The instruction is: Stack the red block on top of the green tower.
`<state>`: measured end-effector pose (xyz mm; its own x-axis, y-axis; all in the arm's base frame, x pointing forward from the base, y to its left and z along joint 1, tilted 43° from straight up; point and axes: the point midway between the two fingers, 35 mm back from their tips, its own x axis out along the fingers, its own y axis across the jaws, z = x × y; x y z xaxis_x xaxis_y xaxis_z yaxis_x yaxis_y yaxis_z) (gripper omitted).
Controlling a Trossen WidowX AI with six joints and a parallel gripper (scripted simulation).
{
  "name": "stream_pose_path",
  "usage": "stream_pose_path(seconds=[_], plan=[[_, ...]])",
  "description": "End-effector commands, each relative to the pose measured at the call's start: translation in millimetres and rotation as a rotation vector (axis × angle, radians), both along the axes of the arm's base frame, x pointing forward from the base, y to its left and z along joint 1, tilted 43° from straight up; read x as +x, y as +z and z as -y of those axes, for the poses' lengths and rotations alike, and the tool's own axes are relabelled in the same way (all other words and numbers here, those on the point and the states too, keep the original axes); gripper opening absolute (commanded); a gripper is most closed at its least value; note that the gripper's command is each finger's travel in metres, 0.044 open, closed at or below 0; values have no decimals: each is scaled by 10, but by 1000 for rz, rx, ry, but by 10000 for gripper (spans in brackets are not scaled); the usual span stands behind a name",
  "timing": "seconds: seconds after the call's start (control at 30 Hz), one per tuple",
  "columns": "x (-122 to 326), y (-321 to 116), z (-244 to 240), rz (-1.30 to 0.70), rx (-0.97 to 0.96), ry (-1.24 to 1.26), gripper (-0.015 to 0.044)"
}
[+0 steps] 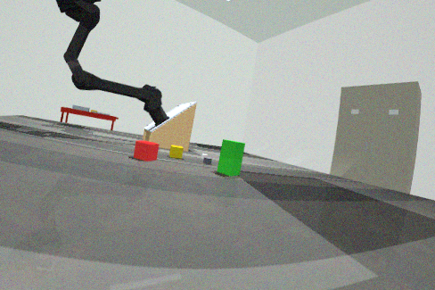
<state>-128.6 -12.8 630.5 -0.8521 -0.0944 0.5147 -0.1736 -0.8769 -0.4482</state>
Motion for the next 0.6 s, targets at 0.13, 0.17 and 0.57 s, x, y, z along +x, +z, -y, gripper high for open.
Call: stream_pose_path(seconds=[0.13, 0.17, 0.57], plan=[[123, -95, -1449, -113, -270, -371, 440], [172, -130, -1609, -124, -300, -418, 440], [1255, -926, -3182, -211, -675, -1021, 440]])
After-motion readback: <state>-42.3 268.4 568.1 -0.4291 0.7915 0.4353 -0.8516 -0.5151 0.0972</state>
